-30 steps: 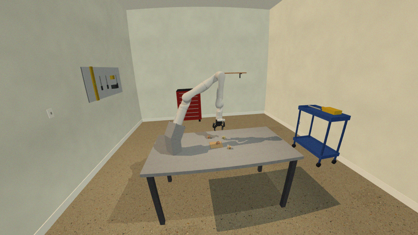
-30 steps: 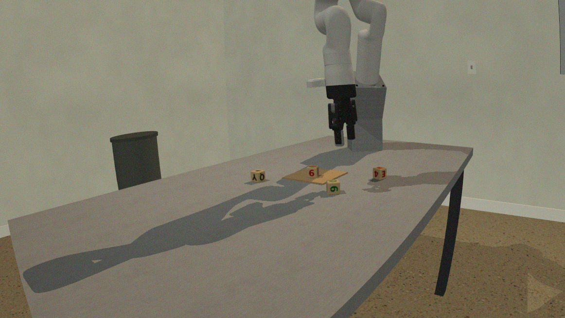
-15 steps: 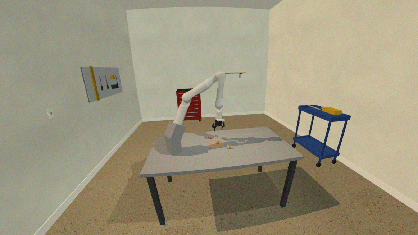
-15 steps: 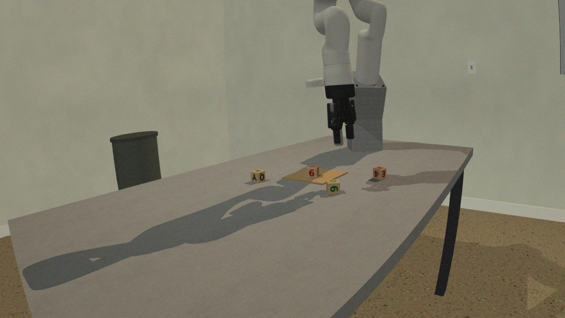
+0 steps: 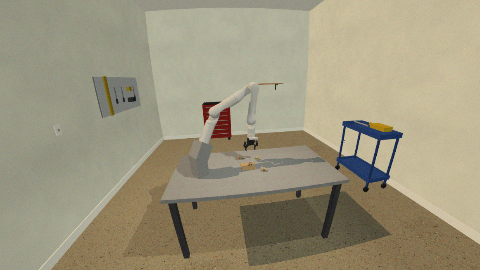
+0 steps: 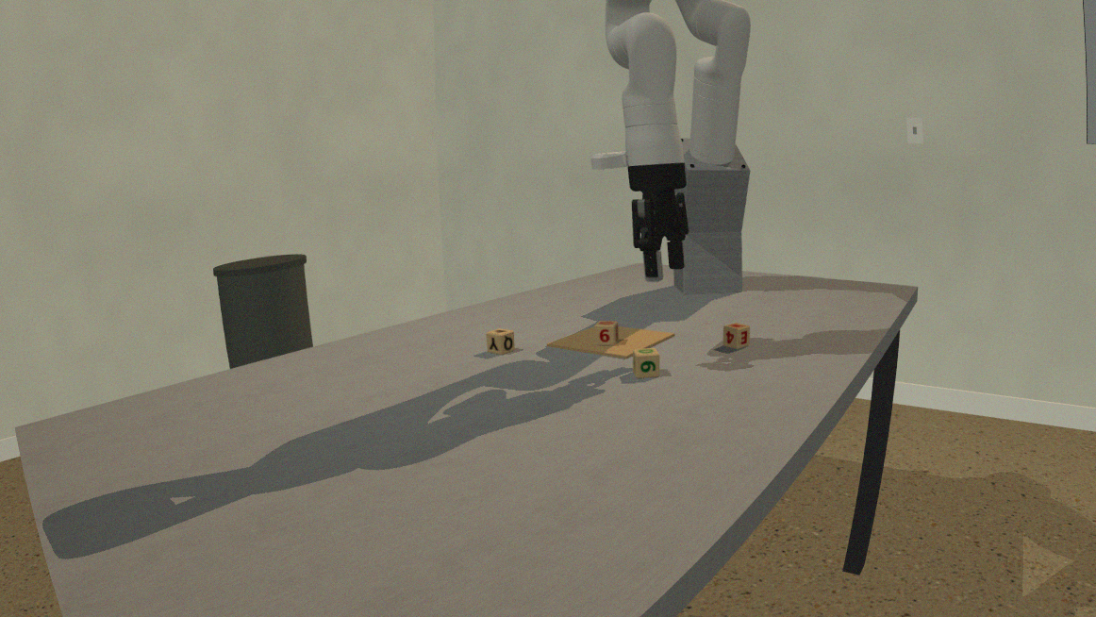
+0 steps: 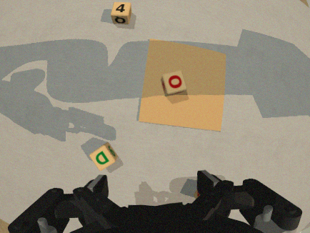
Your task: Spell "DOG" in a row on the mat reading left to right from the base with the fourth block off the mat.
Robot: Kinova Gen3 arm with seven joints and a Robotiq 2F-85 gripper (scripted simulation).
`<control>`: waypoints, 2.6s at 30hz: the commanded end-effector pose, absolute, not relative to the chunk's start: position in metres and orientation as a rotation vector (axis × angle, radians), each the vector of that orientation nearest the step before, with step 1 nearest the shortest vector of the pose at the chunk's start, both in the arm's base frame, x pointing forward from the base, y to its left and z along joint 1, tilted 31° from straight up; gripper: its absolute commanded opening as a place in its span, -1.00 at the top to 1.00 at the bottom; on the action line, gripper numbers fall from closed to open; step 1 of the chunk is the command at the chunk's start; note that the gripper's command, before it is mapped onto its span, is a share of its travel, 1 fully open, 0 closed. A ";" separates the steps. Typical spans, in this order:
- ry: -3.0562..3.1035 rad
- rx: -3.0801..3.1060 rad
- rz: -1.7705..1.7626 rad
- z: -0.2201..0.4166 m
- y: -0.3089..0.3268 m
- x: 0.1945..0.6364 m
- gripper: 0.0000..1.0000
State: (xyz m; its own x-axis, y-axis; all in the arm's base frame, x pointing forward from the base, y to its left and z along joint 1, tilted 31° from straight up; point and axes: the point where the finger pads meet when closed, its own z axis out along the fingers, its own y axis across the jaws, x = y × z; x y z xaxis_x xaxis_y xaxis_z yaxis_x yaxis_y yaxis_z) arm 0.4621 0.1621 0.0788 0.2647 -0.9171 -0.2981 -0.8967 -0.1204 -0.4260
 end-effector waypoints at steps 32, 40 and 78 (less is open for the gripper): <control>1.630 -2.016 -0.072 0.071 0.144 0.456 -1.00; 1.630 -2.015 -0.075 0.069 0.141 0.454 -1.00; 1.634 -2.012 -0.093 0.063 0.127 0.448 -1.00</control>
State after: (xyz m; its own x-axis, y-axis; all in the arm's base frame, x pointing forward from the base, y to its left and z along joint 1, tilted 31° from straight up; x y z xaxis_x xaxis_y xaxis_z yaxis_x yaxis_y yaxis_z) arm 0.4471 0.1308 0.0637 0.2610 -0.9231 -0.2824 -0.8901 -0.1169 -0.4405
